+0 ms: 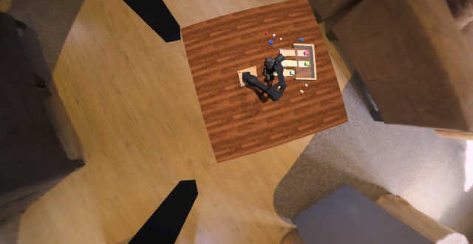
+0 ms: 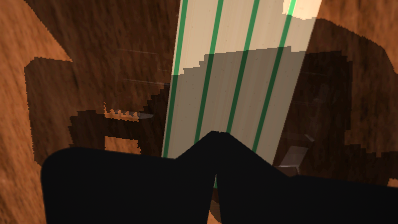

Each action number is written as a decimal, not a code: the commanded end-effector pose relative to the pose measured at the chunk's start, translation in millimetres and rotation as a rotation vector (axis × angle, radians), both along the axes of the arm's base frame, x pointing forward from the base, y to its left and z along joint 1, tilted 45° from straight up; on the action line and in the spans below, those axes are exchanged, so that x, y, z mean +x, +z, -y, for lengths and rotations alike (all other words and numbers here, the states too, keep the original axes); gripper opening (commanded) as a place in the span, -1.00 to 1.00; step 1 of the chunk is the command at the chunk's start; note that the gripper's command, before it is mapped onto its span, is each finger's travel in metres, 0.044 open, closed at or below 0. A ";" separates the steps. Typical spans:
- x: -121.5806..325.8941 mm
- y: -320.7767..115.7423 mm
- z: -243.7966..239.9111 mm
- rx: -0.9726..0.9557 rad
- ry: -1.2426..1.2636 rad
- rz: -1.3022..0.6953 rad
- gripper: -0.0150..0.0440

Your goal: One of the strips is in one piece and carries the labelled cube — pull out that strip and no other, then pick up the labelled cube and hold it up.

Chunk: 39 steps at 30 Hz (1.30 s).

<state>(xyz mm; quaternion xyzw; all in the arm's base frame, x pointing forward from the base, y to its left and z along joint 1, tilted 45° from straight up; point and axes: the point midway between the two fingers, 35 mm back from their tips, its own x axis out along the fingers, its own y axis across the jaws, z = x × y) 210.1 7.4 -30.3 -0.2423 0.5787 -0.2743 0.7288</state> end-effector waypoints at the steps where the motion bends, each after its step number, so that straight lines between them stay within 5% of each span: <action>1: -14.4 -5.2 5.9 -0.004 -0.018 -0.030 -0.49; 39: -33.3 -9.2 5.7 -0.003 -0.018 -0.031 -0.49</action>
